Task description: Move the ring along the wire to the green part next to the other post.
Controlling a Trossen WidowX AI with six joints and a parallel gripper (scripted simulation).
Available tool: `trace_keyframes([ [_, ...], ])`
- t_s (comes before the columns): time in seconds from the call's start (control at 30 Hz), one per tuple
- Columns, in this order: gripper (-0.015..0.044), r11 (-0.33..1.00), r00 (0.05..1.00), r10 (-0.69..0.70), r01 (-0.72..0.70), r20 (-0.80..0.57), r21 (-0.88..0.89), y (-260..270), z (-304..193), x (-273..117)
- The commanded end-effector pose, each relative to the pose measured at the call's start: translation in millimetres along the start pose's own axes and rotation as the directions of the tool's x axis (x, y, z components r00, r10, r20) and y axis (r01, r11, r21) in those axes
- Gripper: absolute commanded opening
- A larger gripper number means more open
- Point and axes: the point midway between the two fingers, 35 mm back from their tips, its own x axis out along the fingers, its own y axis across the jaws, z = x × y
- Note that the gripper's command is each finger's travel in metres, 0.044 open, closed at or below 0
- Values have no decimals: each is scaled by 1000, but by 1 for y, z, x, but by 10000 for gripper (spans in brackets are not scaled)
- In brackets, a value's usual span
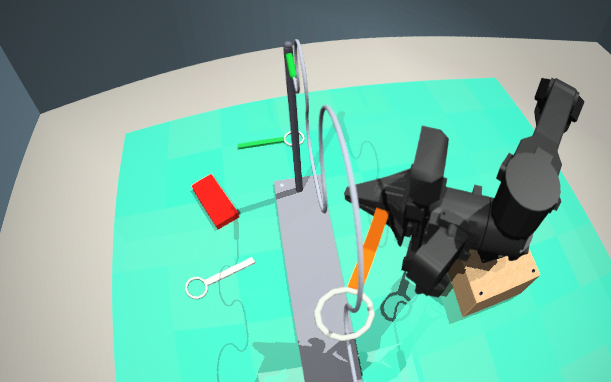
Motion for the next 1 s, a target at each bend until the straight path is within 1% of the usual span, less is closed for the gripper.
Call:
trace_keyframes([
  [0.0,-150,996,999,31,-32,12,88,6,-3,0],
  [0.3,-150,965,993,113,-120,44,234,32,1,2],
  [0.47,-150,926,981,151,-182,120,331,51,8,7],
  [0.57,-150,888,969,172,-230,175,398,65,14,10],
  [0.97,-150,719,930,252,-365,269,591,103,38,3],
])
